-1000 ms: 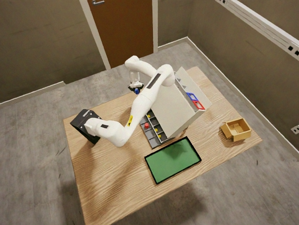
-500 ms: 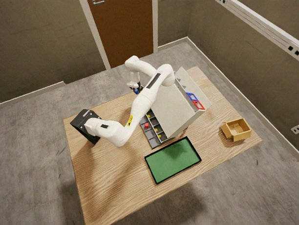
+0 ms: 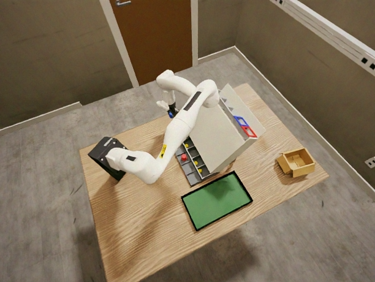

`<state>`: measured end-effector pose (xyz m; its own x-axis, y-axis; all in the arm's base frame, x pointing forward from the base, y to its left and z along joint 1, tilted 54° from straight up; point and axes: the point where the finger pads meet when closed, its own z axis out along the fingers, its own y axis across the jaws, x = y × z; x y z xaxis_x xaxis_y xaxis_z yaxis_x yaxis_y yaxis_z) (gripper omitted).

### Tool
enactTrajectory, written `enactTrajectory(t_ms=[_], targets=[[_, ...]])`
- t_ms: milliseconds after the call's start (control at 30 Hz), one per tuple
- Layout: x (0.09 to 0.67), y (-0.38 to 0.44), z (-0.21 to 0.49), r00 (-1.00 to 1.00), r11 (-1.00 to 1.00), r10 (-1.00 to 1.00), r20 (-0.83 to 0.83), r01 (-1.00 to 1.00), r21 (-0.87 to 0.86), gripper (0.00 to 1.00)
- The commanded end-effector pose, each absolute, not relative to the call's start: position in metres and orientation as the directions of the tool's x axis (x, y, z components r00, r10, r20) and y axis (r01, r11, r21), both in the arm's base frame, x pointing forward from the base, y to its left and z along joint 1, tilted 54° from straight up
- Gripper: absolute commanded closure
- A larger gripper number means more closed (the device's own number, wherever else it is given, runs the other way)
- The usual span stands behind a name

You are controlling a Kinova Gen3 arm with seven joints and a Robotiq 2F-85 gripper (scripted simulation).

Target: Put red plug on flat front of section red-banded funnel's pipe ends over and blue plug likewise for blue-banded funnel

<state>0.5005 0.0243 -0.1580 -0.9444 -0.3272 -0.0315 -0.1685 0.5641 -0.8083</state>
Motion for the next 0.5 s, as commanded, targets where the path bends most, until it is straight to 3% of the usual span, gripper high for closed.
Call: enactTrajectory(t_ms=[0, 100, 400, 467], targets=[[0.5008, 0.0261, -0.1574, -0.951, 0.634, -0.167, -0.259, 0.098, -0.767, 1.00], [0.5008, 0.0261, -0.1574, -0.929, 0.651, -0.086, -0.360, 0.221, -0.726, 1.00], [0.5008, 0.0261, -0.1574, -0.928, 0.651, -0.085, -0.362, 0.224, -0.725, 1.00], [0.5009, 0.0264, -0.1572, -0.901, 0.657, -0.022, -0.434, 0.315, -0.685, 1.00]])
